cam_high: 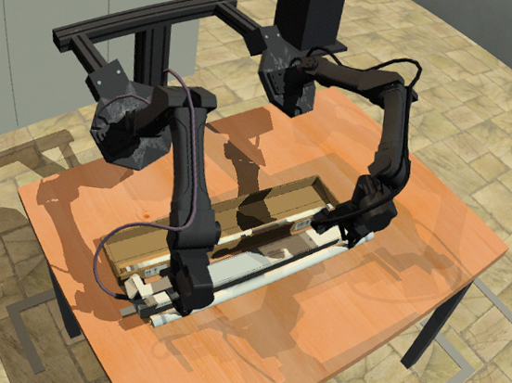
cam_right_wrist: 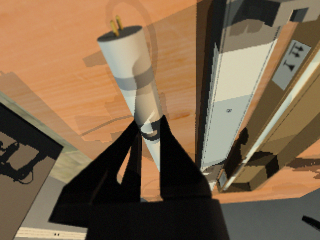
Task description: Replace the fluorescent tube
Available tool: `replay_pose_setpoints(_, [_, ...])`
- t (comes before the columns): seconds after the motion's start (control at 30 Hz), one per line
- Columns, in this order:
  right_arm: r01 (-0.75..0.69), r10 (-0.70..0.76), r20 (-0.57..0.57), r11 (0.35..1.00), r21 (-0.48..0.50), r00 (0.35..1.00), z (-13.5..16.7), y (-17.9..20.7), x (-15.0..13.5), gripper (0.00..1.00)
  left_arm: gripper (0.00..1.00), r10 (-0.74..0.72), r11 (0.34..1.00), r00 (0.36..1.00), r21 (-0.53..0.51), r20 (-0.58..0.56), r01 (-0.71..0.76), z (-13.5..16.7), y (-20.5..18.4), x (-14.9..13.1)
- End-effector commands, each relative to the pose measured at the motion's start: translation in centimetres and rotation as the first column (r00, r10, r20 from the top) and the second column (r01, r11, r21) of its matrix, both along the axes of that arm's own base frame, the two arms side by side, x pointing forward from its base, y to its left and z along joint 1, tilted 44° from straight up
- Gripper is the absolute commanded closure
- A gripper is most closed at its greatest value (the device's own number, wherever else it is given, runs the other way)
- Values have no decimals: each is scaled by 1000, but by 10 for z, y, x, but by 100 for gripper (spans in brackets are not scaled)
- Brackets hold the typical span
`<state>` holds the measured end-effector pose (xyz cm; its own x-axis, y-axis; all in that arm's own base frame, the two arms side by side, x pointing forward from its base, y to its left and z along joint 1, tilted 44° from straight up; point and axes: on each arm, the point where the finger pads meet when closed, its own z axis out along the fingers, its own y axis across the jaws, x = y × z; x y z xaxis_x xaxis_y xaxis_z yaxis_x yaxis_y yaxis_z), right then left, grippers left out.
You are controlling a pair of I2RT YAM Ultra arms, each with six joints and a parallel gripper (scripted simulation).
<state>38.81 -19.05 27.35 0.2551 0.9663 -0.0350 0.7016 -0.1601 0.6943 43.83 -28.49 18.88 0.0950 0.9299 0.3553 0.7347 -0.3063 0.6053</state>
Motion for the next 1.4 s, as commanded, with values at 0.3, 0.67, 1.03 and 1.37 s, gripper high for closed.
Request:
replay_pose_setpoints(0.3, [8,-8,36,1000,-14,999,8,3,-7,89,89,-32,998,999,-49,11,33,7,-12,-13])
replay_pose_setpoints(0.67, [23,-23,4,1000,-3,1000,1,-2,-9,89,89,-33,998,999,-46,11,34,12,-11,-14])
replay_pose_setpoints(1.03, [10,-9,35,1000,-17,999,15,0,-7,89,89,-38,999,999,-28,-2,38,0,-12,-12])
replay_pose_setpoints(1.37, [15,-15,24,1000,-6,1000,5,3,-12,89,89,-31,999,999,-41,10,32,4,-9,-15])
